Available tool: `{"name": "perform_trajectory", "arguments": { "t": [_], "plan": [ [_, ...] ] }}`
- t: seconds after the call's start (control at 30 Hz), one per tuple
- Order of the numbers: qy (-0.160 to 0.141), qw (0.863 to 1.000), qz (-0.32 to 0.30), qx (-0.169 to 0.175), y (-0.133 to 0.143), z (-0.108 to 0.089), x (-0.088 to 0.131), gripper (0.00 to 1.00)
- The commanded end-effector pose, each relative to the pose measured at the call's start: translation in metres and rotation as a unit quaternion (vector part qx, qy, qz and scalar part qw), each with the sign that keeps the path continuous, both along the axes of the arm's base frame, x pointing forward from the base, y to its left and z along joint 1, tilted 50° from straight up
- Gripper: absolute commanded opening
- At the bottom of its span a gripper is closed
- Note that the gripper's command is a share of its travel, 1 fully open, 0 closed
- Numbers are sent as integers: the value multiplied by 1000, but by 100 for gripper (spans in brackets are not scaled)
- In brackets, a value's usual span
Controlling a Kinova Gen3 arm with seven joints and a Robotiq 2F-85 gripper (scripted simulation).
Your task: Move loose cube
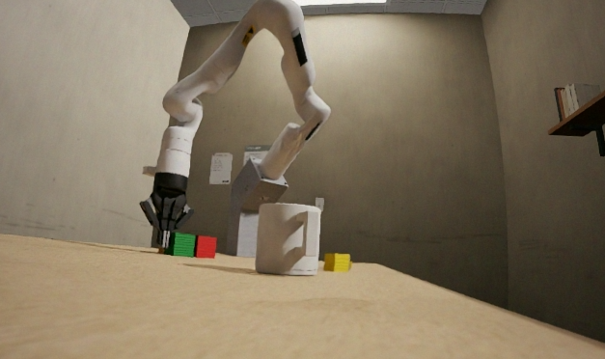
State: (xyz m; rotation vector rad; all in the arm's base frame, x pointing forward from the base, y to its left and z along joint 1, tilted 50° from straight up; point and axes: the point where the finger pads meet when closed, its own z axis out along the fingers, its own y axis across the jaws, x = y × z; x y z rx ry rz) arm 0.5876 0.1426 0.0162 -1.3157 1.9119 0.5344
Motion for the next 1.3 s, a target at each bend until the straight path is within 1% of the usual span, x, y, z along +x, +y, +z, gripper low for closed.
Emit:
{"name": "perform_trajectory", "arguments": {
  "t": [0.0, 1.27],
  "plan": [
    [0, 1000, -1, 0, -1, 1, 0, 10],
    [0, 1000, -1, 0, 1, 0, -4, 10]
  ]
}}
